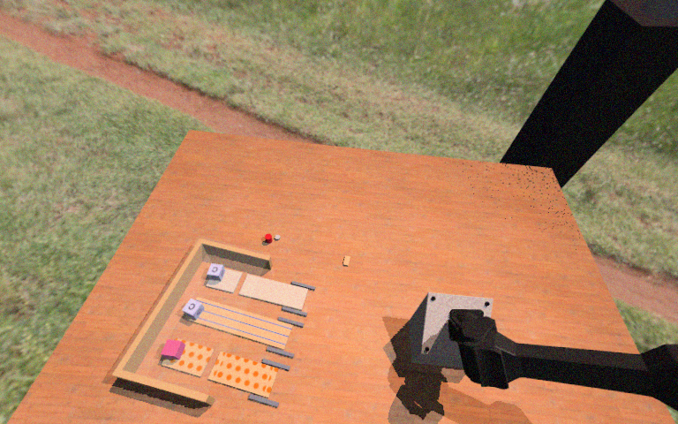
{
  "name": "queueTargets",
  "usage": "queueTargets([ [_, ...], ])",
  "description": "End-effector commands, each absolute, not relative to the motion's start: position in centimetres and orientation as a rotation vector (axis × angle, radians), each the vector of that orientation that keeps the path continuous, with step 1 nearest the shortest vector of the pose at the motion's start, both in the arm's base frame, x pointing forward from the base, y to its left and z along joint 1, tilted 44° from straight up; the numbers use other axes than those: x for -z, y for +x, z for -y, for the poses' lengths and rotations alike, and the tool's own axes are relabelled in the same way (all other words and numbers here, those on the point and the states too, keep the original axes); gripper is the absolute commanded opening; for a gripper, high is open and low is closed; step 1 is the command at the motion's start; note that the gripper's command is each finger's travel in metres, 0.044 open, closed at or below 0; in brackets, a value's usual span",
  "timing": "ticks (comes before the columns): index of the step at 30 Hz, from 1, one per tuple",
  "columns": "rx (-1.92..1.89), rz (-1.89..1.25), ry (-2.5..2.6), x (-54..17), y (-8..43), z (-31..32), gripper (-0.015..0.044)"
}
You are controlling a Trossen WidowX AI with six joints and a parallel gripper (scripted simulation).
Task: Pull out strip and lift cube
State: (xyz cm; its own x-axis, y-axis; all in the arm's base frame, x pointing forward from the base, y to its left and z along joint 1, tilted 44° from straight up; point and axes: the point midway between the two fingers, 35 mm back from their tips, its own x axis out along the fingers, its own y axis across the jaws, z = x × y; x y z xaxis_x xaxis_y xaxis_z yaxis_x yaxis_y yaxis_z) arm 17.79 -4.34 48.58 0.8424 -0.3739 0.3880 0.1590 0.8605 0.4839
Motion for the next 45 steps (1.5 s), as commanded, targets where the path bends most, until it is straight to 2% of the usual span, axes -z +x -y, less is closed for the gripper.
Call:
queueTargets([
  [1, 0.291, 0.492, 0.452, -48.5, 17.9, 4.3, 0.04],
  [4, 0.277, 0.453, 0.413, -47.5, 19.9, 3.8, 0.04],
  [8, 0.235, 0.323, 0.321, -43.8, 25.2, 3.1, 0.04],
  [14, 0.149, 0.083, 0.259, -35.5, 32.3, 3.8, 0.04],
  [20, 0.055, -0.158, 0.305, -25.8, 35.8, 5.9, 0.04],
  [25, -0.032, -0.348, 0.432, -17.3, 35.8, 7.8, 0.04],
  [32, -0.155, -0.523, 0.716, -8.0, 32.1, 9.0, 0.04],
  [45, -0.167, -0.533, 0.749, -7.3, 31.6, 8.9, 0.04],
])
